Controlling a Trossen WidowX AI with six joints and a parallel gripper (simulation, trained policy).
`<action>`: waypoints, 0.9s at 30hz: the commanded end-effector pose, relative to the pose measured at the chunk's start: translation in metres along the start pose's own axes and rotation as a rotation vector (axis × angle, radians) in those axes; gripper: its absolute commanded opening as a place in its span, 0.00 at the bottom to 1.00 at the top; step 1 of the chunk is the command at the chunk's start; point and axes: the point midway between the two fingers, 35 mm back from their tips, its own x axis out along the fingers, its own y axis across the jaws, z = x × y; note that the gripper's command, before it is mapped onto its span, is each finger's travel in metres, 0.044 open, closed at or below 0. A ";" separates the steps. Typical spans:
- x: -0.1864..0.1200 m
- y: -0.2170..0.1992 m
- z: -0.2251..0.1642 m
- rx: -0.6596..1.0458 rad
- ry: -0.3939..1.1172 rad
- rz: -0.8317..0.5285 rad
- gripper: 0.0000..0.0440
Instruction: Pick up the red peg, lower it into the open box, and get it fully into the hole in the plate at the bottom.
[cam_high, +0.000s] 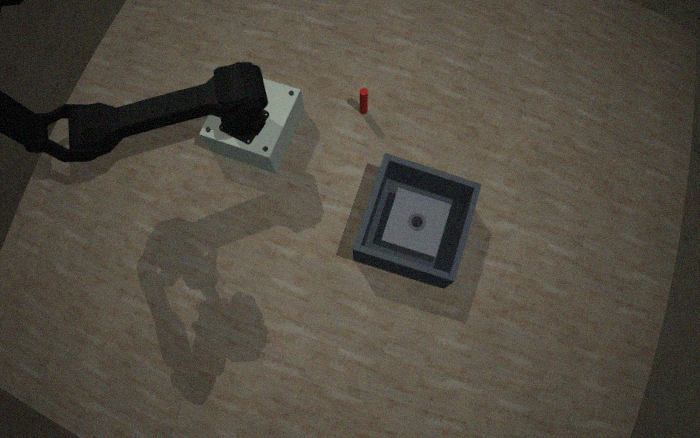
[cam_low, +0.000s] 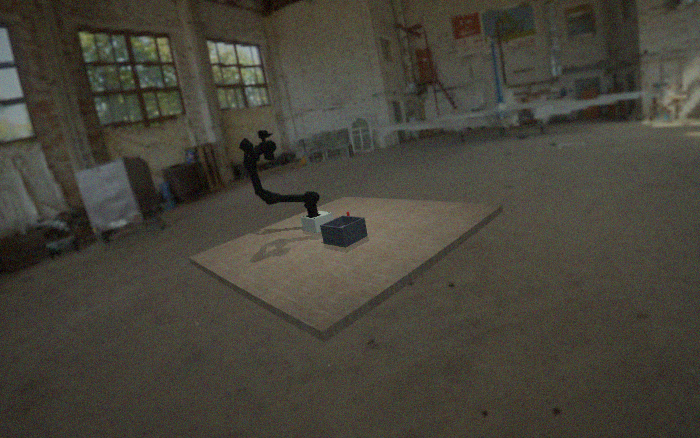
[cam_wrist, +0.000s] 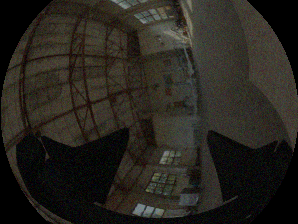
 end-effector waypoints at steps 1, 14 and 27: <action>0.004 0.004 0.008 0.002 -0.025 0.011 0.95; 0.045 0.036 0.175 0.168 -0.431 0.022 1.00; 0.038 0.006 0.326 0.409 -0.801 -0.094 1.00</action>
